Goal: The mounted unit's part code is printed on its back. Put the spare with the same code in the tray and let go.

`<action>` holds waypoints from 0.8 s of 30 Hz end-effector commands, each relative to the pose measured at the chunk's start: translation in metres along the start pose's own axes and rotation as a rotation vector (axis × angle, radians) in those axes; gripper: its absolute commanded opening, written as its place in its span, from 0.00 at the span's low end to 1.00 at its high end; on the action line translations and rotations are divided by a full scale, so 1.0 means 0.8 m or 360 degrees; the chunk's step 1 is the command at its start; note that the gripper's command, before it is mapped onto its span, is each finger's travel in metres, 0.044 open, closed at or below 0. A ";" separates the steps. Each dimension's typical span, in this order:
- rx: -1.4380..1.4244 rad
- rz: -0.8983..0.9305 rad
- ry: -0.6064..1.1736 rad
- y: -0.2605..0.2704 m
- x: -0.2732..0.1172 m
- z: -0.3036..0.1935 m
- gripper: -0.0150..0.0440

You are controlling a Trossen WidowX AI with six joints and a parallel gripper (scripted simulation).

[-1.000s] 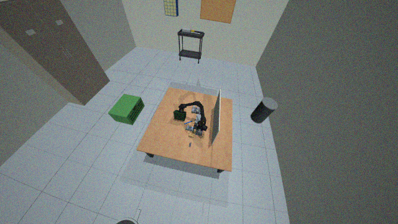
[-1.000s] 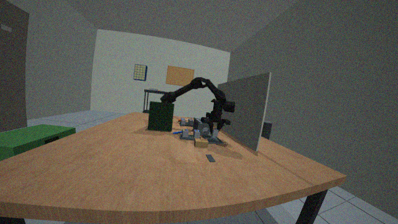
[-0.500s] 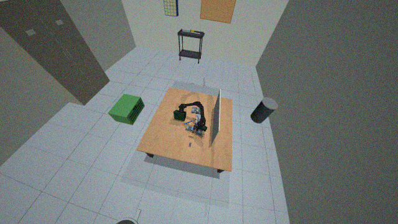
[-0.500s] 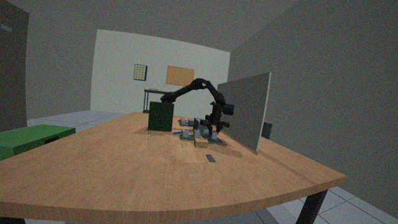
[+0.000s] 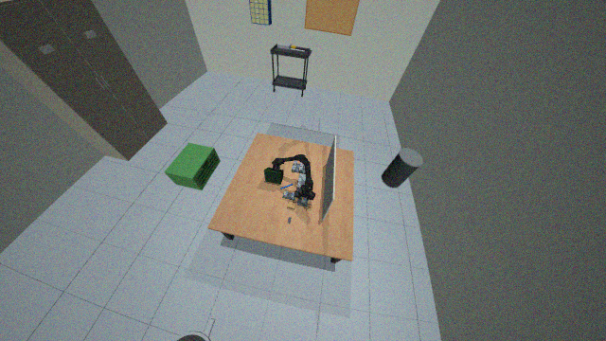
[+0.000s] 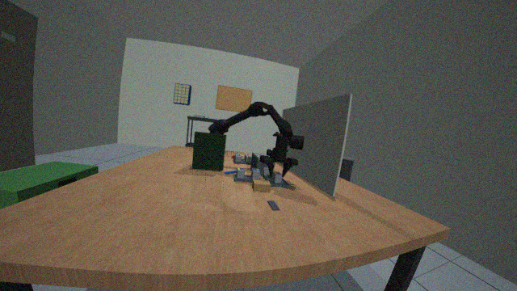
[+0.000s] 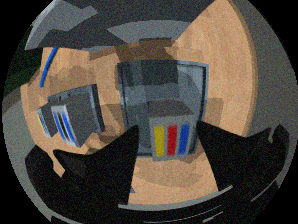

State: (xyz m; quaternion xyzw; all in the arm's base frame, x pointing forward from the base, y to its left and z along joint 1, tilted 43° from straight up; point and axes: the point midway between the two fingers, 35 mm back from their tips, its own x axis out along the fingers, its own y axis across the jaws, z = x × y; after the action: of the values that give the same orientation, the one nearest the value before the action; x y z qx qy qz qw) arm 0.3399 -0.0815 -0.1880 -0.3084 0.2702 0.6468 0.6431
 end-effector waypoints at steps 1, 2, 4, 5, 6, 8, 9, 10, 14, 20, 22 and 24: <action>-0.0001 0.0000 0.0000 0.000 0.000 0.000 0.97; -0.0001 0.0000 0.0000 0.000 0.000 0.000 1.00; -0.0001 0.0000 0.0000 -0.001 -0.004 0.000 1.00; 0.0000 -0.0001 0.0001 -0.002 -0.014 -0.001 1.00; 0.0001 -0.0002 0.0003 -0.003 -0.032 -0.002 1.00; 0.0004 -0.0003 0.0004 -0.004 -0.078 -0.003 1.00; 0.0005 -0.0004 0.0003 -0.002 -0.101 -0.003 1.00; 0.0006 -0.0004 0.0002 -0.001 -0.115 -0.002 1.00; 0.0007 -0.0005 0.0000 0.001 -0.135 -0.001 1.00; 0.0008 -0.0040 0.0013 -0.004 -0.132 -0.003 1.00; 0.0008 -0.0040 0.0013 -0.004 -0.132 -0.003 1.00; 0.0008 -0.0040 0.0013 -0.004 -0.132 -0.003 1.00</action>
State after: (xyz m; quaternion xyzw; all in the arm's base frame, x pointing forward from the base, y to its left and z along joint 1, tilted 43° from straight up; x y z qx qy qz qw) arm 0.3404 -0.1518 -0.1116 -0.3107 0.2698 0.6397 0.6492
